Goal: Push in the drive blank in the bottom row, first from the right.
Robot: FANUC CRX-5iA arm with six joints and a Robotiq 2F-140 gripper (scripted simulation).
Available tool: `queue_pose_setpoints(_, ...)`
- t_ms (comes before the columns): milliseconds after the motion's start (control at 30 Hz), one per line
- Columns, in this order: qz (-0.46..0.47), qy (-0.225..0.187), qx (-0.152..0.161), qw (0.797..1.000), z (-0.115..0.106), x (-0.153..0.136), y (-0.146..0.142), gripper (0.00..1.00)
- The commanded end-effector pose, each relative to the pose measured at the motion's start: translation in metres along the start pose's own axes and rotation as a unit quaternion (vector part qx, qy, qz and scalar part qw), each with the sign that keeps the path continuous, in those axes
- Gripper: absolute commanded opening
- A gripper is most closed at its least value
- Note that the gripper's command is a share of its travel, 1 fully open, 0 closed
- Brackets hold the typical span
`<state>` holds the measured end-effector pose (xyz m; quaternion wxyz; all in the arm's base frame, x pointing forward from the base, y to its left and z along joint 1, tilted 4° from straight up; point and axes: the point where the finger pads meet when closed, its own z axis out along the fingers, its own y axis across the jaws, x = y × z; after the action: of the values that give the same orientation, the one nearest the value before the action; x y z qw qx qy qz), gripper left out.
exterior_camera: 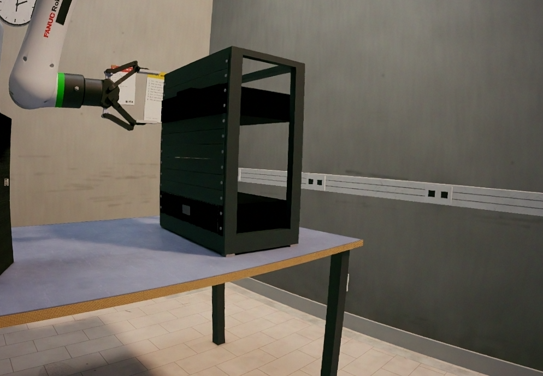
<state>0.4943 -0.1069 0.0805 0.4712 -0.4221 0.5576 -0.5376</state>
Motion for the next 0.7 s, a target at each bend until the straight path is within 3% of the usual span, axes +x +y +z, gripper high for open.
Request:
queue_pose_setpoints(0,0.000,0.000,0.000,1.000,0.000,0.000,0.000,1.00)
queue_pose_setpoints(667,0.000,0.000,0.000,1.000,0.012,-0.016,-0.004,1.00)
